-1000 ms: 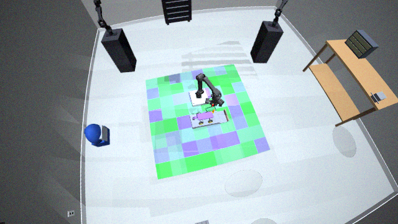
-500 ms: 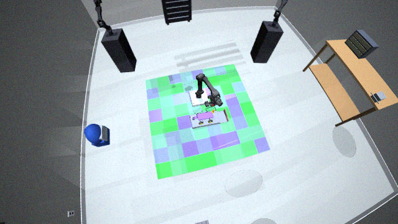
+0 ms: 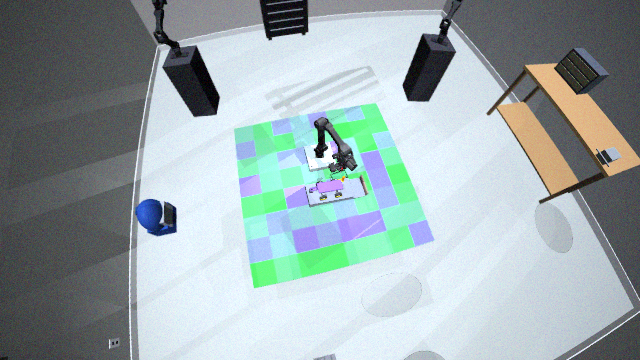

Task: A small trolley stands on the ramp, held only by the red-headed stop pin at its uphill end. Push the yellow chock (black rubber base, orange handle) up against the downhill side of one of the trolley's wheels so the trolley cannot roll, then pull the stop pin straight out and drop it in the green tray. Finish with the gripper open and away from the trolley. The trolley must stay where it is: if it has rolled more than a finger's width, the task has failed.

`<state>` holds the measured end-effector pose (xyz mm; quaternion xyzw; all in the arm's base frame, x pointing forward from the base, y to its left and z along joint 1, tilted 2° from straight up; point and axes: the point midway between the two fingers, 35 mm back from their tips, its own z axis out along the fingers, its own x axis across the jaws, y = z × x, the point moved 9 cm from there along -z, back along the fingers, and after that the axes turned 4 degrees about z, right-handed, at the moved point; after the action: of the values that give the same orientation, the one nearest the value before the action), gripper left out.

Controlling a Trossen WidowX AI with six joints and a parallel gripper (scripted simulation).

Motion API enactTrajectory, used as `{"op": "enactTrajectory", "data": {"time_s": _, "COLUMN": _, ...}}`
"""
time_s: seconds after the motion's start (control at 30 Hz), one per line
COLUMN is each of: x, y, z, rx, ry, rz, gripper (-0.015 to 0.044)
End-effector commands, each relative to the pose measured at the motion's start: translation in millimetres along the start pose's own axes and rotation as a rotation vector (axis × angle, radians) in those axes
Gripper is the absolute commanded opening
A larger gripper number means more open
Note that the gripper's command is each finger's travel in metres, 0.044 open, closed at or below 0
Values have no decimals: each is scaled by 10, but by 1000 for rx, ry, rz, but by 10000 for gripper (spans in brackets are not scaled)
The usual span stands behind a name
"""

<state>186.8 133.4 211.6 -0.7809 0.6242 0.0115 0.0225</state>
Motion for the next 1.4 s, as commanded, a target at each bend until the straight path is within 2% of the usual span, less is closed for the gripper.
{"op": "enactTrajectory", "data": {"time_s": 0.0, "x": -6, "y": 78, "z": 75, "rx": 0, "ry": -6, "rz": 2, "gripper": 0}}
{"op": "enactTrajectory", "data": {"time_s": 0.17, "x": -16, "y": 82, "z": 97, "rx": 0, "ry": 9, "rz": 2, "gripper": 0}}
{"op": "enactTrajectory", "data": {"time_s": 0.43, "x": -79, "y": 86, "z": 356, "rx": 10, "ry": 161, "rz": 2, "gripper": 0}}
{"op": "enactTrajectory", "data": {"time_s": 0.97, "x": 119, "y": 80, "z": 735, "rx": 10, "ry": 168, "rz": 2, "gripper": 0}}
{"op": "enactTrajectory", "data": {"time_s": 1.2, "x": 88, "y": 86, "z": 740, "rx": 10, "ry": 168, "rz": 2, "gripper": 184}}
{"op": "enactTrajectory", "data": {"time_s": 1.37, "x": 51, "y": 93, "z": 752, "rx": 10, "ry": 167, "rz": 2, "gripper": 190}}
